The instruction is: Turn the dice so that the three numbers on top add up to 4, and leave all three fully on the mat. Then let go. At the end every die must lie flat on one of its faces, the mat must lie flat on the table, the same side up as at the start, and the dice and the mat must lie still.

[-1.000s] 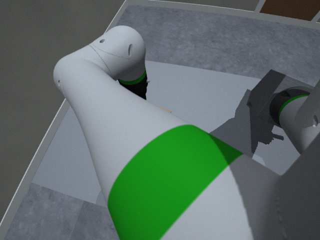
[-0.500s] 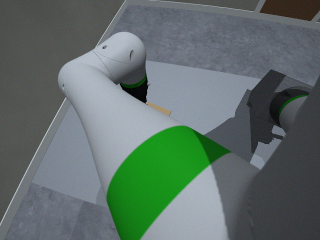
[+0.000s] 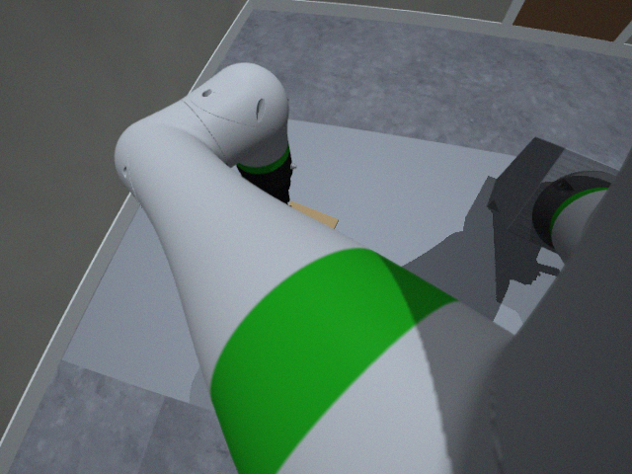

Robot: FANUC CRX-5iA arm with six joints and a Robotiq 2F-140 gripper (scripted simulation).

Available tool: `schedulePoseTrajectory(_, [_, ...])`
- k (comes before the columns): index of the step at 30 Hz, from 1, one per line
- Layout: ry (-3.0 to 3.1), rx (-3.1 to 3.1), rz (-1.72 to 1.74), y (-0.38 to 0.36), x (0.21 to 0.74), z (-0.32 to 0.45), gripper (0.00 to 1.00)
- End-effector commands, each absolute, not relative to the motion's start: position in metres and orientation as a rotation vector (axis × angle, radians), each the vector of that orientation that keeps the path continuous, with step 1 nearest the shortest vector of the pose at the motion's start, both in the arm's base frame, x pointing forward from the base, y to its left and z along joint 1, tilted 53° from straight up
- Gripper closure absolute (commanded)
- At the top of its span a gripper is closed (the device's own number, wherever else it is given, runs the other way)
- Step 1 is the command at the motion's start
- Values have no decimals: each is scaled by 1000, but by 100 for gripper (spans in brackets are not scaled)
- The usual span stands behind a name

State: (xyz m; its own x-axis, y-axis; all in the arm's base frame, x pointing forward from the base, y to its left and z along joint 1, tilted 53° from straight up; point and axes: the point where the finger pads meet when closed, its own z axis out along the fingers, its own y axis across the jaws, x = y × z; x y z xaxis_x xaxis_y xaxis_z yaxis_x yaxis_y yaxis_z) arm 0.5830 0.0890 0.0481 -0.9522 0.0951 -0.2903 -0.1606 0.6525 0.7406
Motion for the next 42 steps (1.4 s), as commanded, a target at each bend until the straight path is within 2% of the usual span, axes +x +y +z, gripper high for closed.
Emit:
schedulePoseTrajectory(1, [2569,-52,1194,89,583,48,84])
schedulePoseTrajectory(42, [2569,-52,1194,92,584,46,84])
